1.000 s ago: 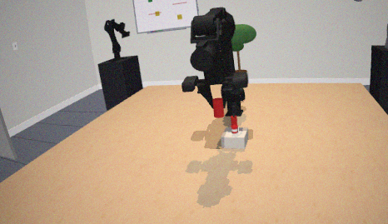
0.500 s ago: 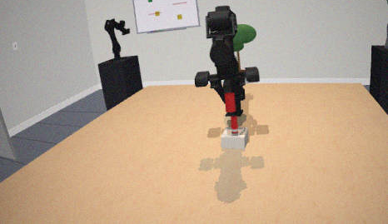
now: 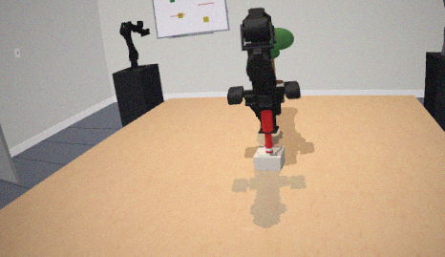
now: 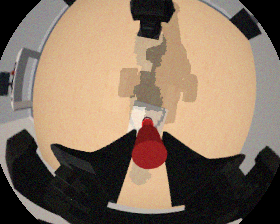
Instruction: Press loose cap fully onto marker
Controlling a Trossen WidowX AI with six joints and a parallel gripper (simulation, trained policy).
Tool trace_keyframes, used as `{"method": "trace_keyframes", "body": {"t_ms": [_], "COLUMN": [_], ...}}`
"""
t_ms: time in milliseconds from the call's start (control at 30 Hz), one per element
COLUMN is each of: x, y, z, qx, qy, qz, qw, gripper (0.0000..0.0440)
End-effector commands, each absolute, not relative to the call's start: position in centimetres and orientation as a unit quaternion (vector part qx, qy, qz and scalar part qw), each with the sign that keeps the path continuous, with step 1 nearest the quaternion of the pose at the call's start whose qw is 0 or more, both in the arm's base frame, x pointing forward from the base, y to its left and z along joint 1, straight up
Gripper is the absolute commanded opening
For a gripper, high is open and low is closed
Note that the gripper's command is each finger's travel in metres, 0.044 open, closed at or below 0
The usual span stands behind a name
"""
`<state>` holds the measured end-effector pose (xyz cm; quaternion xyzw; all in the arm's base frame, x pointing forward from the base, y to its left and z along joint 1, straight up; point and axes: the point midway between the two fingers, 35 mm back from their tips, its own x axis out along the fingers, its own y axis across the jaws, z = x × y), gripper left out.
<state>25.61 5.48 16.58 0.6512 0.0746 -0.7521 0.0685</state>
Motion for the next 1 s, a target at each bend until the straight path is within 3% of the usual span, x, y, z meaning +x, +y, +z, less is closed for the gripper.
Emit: {"method": "trace_keyframes", "body": {"t_ms": [0, 733, 800, 967], "x": [25.5, 24.8, 24.7, 24.4], "y": [5.5, 5.4, 5.4, 5.2], "z": [15.9, 10.4, 10.0, 9.5], "qx": [0.647, 0.624, 0.622, 0.619], "qy": [0.074, 0.111, 0.111, 0.117], "qz": [-0.755, -0.768, -0.769, -0.770], "qw": [0.069, 0.091, 0.093, 0.101], "gripper": [0.0000, 0.0002, 0.0055, 0.0062]}}
